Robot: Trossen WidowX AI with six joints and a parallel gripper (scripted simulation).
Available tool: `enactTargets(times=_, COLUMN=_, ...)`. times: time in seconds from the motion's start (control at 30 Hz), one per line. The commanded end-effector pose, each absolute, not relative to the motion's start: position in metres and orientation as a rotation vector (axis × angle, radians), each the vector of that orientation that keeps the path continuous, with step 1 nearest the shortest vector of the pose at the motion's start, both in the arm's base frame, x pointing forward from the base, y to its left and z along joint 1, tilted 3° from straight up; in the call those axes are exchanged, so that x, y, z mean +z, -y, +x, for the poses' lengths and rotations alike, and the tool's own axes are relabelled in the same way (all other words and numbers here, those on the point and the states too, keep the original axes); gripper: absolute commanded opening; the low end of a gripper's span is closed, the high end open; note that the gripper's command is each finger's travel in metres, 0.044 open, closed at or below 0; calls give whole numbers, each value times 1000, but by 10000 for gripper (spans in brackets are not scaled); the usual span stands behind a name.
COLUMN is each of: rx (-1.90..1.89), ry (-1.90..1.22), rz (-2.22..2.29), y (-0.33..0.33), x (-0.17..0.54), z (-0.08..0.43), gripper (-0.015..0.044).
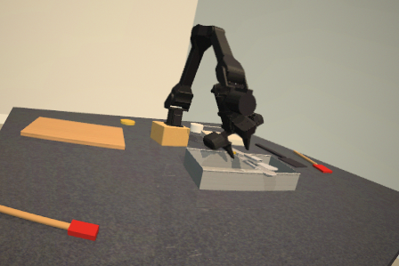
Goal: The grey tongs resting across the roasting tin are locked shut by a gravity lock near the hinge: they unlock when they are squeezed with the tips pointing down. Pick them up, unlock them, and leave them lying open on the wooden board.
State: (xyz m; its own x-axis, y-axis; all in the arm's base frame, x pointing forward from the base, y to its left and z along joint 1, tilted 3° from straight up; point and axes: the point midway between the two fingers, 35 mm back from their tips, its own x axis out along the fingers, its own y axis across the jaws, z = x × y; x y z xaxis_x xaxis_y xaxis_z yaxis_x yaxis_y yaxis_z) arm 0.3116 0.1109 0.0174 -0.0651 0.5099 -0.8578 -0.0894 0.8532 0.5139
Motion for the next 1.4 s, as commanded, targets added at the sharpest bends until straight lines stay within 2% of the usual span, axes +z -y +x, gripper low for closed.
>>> enactTargets(times=0.0, rx=502, ry=-1575, rz=344, y=-114, x=10, z=309, gripper=260)
enactTargets(times=0.73, rx=504, ry=-1575, rz=346, y=-131, x=-18, z=304, gripper=260)
enactTargets(times=0.93, rx=508, ry=-1569, rz=342, y=-130, x=-14, z=307, gripper=103)
enactTargets(times=1.23, rx=508, ry=-1569, rz=342, y=-130, x=-14, z=307, gripper=43)
enactTargets(times=1.37, rx=508, ry=-1569, rz=342, y=-130, x=-14, z=307, gripper=-62)
